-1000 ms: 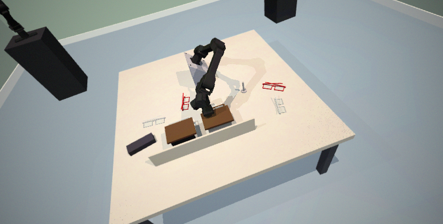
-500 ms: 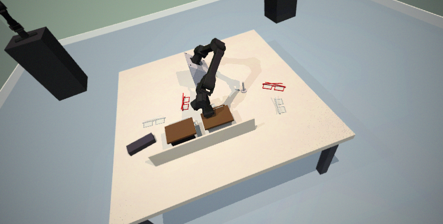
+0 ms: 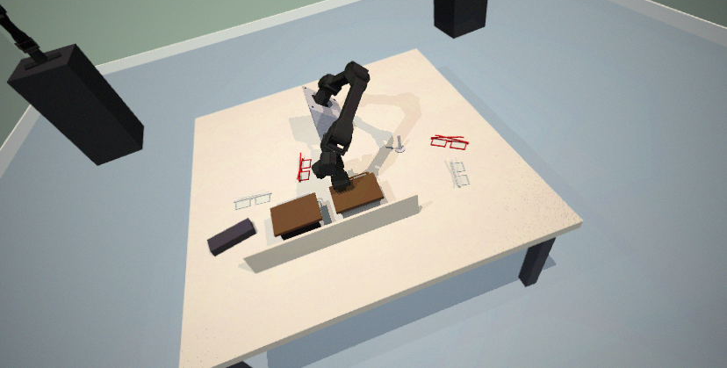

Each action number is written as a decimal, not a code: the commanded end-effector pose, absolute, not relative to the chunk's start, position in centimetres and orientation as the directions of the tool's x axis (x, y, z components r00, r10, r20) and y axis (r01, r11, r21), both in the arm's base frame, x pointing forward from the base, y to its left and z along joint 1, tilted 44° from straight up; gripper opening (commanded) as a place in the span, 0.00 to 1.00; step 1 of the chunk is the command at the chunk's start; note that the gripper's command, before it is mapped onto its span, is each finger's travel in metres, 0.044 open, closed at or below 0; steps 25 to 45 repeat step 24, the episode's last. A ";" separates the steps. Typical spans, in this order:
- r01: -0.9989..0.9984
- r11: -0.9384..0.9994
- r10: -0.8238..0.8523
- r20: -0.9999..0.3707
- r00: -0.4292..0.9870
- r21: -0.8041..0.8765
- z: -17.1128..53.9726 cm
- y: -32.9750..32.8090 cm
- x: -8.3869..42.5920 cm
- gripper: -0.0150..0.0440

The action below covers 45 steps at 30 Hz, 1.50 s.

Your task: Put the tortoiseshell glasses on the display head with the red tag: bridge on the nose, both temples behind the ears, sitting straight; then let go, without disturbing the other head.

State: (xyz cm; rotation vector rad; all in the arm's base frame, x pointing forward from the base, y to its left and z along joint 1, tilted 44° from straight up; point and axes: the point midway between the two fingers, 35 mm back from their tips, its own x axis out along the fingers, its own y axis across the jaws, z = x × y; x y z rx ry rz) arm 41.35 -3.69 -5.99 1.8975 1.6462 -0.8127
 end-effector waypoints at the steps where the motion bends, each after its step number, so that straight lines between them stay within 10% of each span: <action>1: 0.989 -0.150 0.681 -0.725 0.106 0.003 -4.4 -5.4 41.5 0.44; 45: 0.989 -0.150 0.681 -0.725 0.103 0.000 -3.3 -5.7 35.8 0.44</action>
